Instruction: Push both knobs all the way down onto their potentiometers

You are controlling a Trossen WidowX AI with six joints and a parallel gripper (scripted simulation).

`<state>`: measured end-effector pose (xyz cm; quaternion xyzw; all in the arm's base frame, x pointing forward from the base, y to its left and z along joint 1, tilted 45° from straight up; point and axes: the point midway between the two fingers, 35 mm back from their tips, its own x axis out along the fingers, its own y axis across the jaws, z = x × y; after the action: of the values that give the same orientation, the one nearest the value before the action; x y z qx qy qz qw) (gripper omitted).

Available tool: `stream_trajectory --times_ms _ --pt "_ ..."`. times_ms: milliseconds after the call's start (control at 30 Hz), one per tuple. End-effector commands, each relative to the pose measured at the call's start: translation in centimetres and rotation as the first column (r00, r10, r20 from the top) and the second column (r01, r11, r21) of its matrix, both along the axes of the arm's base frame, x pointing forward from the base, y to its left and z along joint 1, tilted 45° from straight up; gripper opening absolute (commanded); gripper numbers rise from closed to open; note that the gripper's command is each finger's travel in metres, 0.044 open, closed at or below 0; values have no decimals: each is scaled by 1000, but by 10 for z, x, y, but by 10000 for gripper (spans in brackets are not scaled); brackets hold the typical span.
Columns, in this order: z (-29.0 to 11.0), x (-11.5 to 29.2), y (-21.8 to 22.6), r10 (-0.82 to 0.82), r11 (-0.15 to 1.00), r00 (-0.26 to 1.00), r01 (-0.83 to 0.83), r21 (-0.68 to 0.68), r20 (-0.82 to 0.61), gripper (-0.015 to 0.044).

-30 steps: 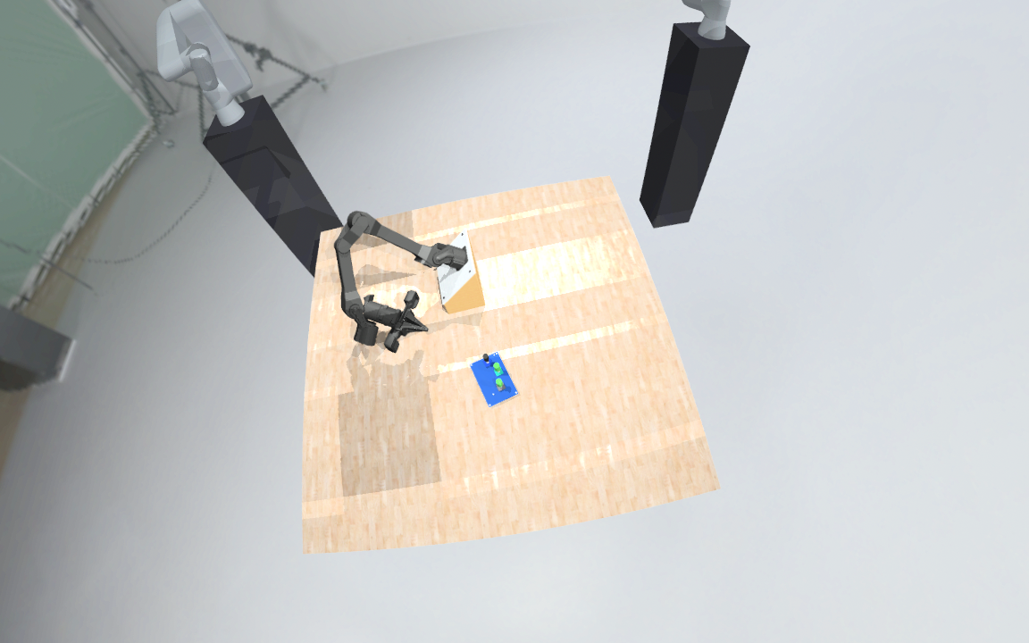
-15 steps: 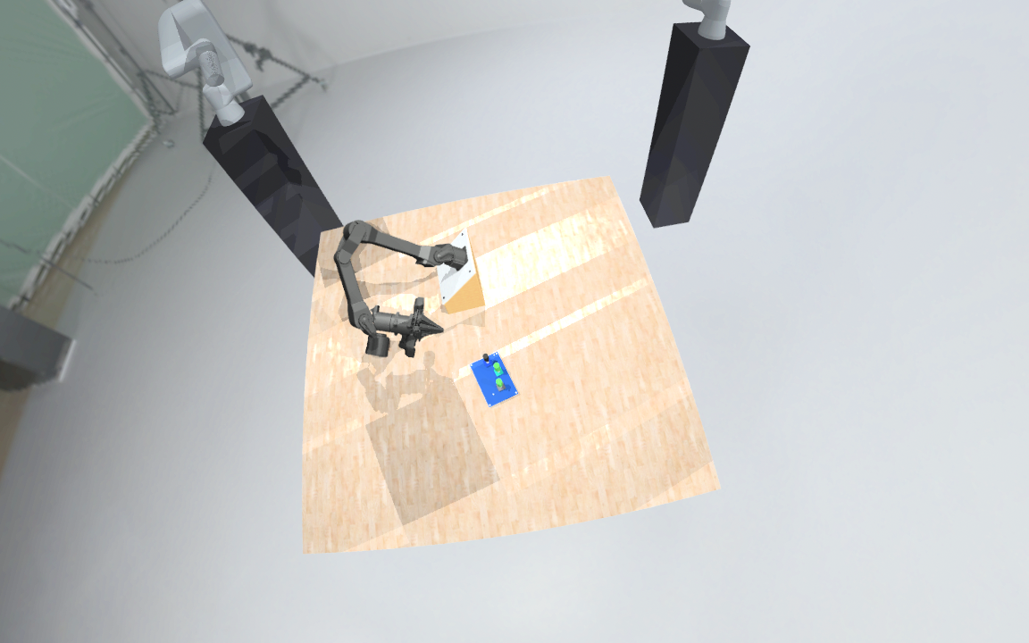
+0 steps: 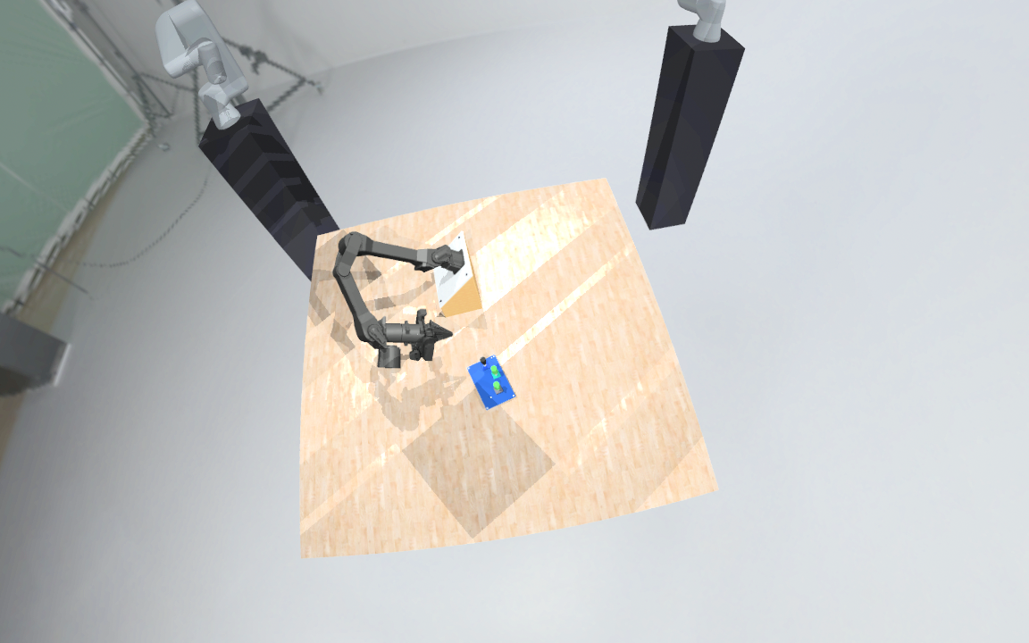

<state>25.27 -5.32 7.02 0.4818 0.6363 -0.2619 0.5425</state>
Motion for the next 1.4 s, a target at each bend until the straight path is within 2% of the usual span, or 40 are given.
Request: stream_trajectory --times_ms 0,300,633,1000,1367 --pt "-10 4 1 122 990 992 -124 -70 -23 0" --pt "-29 9 7 367 909 925 -379 -176 -95 0" --pt "-46 17 14 593 733 778 -628 -262 -205 0" --pt "-62 29 21 764 440 533 -843 -310 -363 0" --pt "-73 43 32 815 90 235 -954 -285 -530 0"
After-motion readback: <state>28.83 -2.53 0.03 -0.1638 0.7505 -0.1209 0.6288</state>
